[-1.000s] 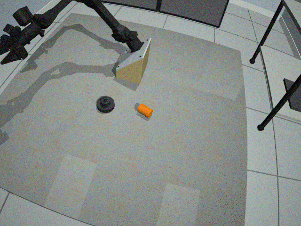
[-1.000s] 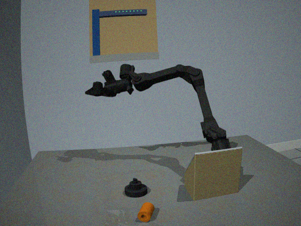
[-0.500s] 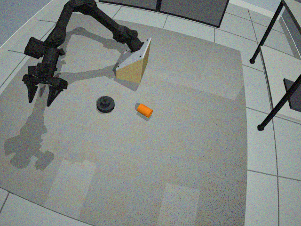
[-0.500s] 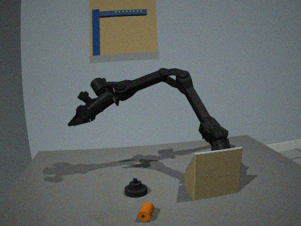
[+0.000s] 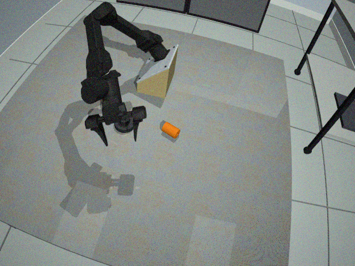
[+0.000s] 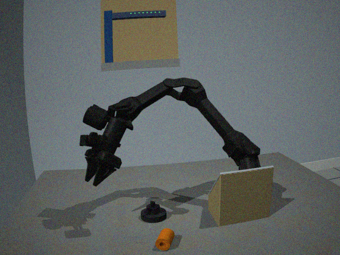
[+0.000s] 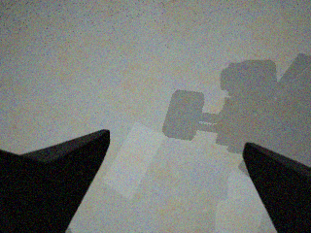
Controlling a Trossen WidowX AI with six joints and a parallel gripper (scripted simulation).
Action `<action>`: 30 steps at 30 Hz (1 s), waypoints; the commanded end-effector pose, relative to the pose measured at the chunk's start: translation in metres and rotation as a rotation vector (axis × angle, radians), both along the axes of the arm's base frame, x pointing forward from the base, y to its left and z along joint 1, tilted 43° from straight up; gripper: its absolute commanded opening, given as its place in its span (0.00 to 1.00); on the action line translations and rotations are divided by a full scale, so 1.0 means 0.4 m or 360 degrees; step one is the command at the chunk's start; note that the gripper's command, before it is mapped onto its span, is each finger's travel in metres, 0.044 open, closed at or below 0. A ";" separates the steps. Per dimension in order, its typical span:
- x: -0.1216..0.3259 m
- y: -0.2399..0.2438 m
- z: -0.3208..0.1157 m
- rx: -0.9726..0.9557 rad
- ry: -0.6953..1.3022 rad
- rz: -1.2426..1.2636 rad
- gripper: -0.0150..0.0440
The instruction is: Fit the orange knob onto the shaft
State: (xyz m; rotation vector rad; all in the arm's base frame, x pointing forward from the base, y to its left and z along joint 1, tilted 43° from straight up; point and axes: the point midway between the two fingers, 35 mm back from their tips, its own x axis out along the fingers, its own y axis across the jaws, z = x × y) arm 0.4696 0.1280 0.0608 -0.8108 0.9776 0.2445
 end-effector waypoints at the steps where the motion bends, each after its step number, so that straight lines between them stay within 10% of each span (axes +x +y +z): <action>1: -0.107 0.052 -0.140 -0.0237 0.0302 0.0125 1.00; 13: -0.457 0.076 -0.395 -0.1159 0.1051 0.0601 1.00; 30: -0.452 0.035 -0.443 -0.1176 0.1060 0.0608 1.00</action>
